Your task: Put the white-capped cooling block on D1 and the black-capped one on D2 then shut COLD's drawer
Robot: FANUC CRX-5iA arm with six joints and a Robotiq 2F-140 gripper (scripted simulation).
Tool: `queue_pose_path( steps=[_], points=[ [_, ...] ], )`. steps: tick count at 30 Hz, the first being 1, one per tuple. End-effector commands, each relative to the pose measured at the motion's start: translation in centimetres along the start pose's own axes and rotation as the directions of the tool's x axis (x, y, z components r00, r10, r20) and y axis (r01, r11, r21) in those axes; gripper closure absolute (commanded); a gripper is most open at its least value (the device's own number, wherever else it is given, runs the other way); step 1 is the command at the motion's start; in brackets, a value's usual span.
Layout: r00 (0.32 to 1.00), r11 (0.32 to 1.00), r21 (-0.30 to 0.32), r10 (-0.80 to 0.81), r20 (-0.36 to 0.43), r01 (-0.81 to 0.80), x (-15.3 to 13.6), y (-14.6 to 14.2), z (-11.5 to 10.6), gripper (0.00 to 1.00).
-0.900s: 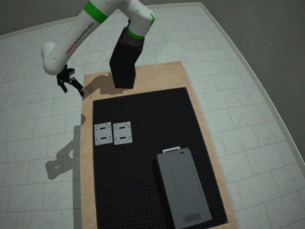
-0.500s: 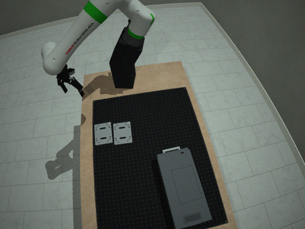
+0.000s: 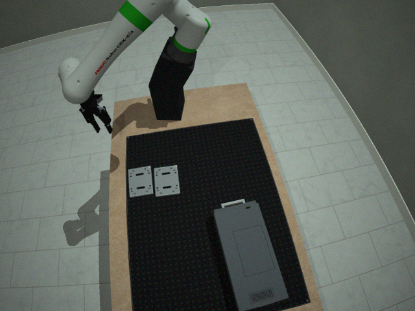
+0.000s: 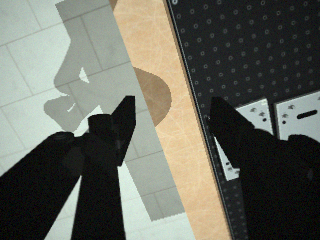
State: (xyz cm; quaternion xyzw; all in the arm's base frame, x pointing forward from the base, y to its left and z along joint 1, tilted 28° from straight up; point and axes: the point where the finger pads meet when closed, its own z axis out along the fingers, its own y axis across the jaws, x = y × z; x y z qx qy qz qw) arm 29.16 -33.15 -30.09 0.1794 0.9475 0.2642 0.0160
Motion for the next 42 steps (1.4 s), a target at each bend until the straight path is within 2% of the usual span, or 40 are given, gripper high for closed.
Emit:
queue_pose_path(
  steps=[1,9,22,24,33,39,41,42],
  points=[
    [0.991,0.991,0.011,-0.133,0.002,0.133,-1.0,1.6,-0.4,0.65],
    [0.962,0.962,0.019,-0.273,-0.002,0.273,-1.9,3.3,-0.6,0.65],
    [0.823,0.822,0.032,-0.568,-0.018,0.569,-3.7,7.6,-1.1,0.65],
    [0.823,0.822,0.032,-0.568,-0.018,0.569,-3.7,7.6,-1.1,0.65],
    [0.677,0.676,0.035,-0.736,-0.031,0.736,-4.7,10.5,-1.2,0.65],
    [0.551,0.55,0.034,-0.834,-0.041,0.835,-5.3,12.8,-1.3,0.65],
    [0.551,0.55,0.034,-0.834,-0.041,0.835,-5.3,12.8,-1.3,0.65],
    [0.528,0.527,0.033,-0.848,-0.042,0.849,-5.4,13.2,-1.3,0.65]
  ],
)
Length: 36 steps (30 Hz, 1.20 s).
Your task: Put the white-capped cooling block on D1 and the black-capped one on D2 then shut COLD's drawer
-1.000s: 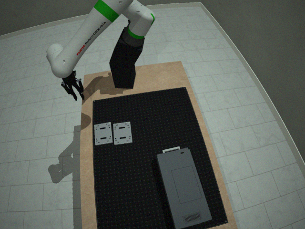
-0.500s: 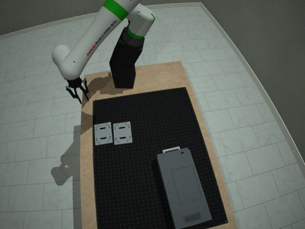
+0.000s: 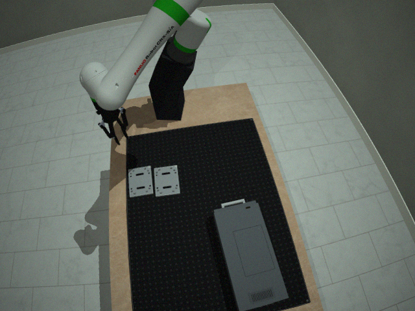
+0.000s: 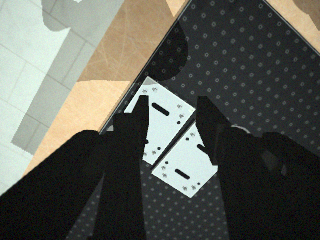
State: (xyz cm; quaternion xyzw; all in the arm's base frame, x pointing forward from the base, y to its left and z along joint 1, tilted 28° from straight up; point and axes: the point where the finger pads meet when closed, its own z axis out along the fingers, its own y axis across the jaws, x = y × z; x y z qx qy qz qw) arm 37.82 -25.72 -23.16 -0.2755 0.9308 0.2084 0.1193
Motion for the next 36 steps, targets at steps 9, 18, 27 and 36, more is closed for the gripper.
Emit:
queue_pose_path(
  steps=[9,18,27,36],
  points=[
    [0.953,0.953,0.012,-0.301,-0.007,0.301,-4.0,1.7,-0.4,0.65],
    [0.887,0.887,0.014,-0.461,-0.013,0.462,-6.0,2.8,-0.5,0.65],
    [0.752,0.752,0.013,-0.659,-0.02,0.659,-9.0,4.7,-0.6,0.65],
    [0.627,0.627,0.011,-0.779,-0.025,0.779,-10.8,6.1,-0.6,0.65]
  ],
)
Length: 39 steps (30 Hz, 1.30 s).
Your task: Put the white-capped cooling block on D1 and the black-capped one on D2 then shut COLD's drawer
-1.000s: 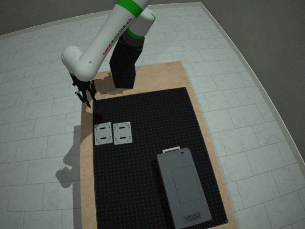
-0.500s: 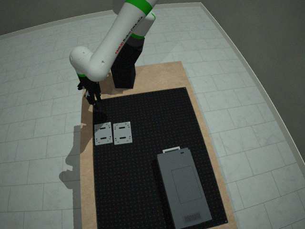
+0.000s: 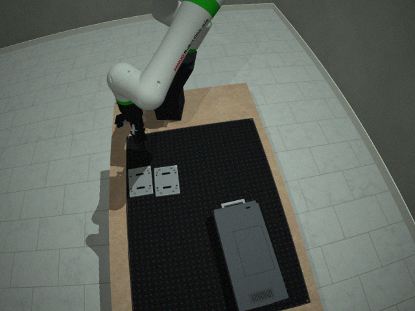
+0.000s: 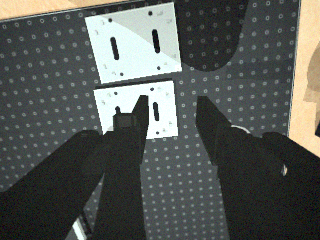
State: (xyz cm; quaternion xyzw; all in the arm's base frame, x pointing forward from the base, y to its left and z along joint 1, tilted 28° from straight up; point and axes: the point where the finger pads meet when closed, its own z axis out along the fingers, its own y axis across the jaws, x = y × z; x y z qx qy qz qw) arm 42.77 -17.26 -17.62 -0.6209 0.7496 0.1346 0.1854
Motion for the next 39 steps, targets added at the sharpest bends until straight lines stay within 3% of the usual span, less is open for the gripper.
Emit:
queue_pose_path(
  steps=[1,17,29,31,39],
  points=[
    [0.994,0.994,0.006,-0.11,-0.001,0.11,-1.5,-0.3,-0.1,0.65],
    [0.891,0.891,0.009,-0.454,-0.007,0.454,-6.4,-0.8,-0.2,0.65],
    [0.703,0.703,0.011,-0.711,-0.012,0.711,-10.9,-0.7,-0.2,0.65],
    [0.703,0.703,0.011,-0.711,-0.012,0.711,-10.9,-0.7,-0.2,0.65],
    [0.537,0.537,0.013,-0.844,-0.014,0.844,-13.8,-0.4,-0.2,0.65]
  ],
)
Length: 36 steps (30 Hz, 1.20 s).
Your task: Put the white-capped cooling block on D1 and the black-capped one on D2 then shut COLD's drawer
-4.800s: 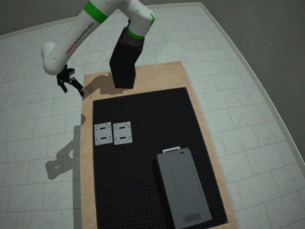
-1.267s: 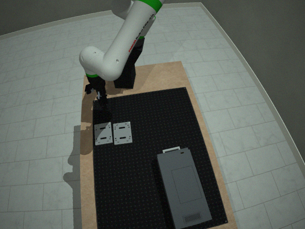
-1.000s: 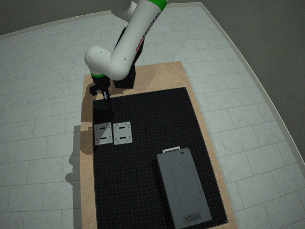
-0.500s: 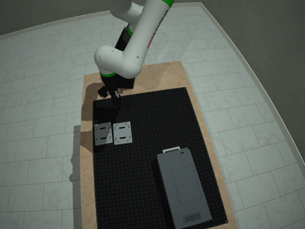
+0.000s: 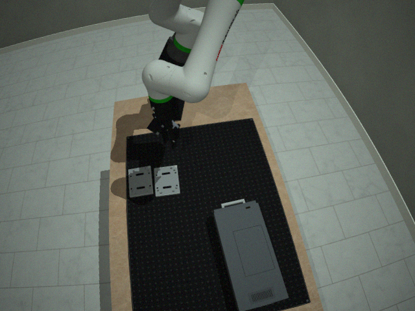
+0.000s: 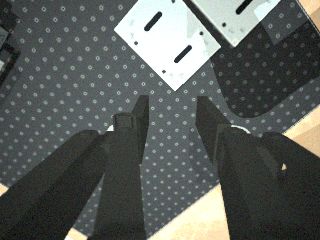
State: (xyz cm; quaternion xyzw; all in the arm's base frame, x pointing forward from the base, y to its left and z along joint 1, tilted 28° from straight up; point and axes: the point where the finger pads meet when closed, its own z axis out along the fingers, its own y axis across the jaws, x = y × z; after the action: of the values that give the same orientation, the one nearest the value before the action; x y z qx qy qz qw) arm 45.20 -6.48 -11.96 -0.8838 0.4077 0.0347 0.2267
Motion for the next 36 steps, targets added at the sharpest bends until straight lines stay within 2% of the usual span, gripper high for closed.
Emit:
queue_pose_path(
  steps=[1,12,24,26,31,36],
  points=[
    [0.991,0.991,0.007,-0.134,-0.003,0.134,-1.2,-1.3,-0.1,0.65],
    [0.931,0.931,0.013,-0.365,-0.006,0.365,-3.8,-3.5,0.0,0.65],
    [0.769,0.769,0.02,-0.639,-0.013,0.639,-6.9,-5.7,0.0,0.65],
    [0.769,0.769,0.02,-0.639,-0.013,0.639,-6.9,-5.7,0.0,0.65],
    [0.686,0.686,0.023,-0.727,-0.016,0.727,-8.1,-6.5,0.1,0.65],
    [0.686,0.686,0.023,-0.727,-0.016,0.727,-8.1,-6.5,0.1,0.65]
  ],
)
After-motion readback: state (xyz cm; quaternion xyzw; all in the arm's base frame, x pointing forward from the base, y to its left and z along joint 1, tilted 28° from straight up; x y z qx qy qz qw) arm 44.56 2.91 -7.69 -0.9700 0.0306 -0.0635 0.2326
